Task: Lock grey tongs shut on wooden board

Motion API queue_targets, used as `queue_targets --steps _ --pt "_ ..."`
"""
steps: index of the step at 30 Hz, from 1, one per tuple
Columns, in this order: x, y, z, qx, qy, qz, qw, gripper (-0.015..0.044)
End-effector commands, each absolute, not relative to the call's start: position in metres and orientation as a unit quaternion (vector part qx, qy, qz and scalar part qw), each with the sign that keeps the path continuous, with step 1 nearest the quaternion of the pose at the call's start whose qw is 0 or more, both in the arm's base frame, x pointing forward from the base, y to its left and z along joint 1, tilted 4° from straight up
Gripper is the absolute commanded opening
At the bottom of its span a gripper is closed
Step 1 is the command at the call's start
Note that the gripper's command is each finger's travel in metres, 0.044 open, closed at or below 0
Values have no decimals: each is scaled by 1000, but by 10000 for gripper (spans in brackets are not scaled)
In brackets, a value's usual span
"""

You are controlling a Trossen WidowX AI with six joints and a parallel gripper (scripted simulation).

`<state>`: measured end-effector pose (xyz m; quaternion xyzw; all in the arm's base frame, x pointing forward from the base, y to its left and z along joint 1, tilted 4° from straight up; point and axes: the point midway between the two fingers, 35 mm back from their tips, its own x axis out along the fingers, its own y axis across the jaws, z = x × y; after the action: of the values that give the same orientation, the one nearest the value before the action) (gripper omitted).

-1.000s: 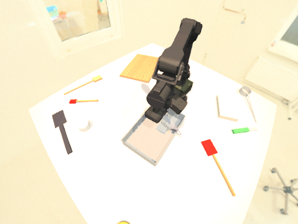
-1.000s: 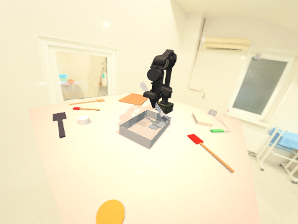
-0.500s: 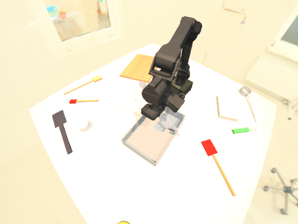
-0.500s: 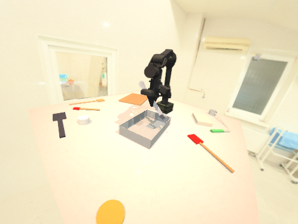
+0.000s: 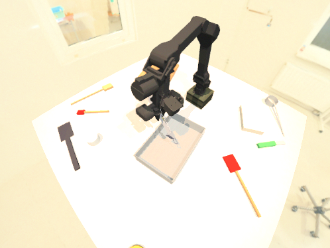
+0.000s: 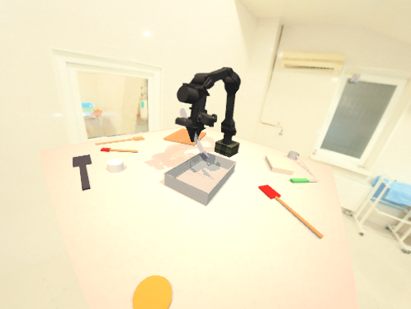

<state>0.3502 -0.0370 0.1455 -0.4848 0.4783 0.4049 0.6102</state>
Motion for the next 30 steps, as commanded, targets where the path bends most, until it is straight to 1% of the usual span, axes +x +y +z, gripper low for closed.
queue_targets --steps 1,16,30 --pt "351 -59 148 -480 483 389 621 -150" --pt "345 -142 151 -472 504 330 644 -150" --pt "298 -216 130 -417 558 326 639 -150"
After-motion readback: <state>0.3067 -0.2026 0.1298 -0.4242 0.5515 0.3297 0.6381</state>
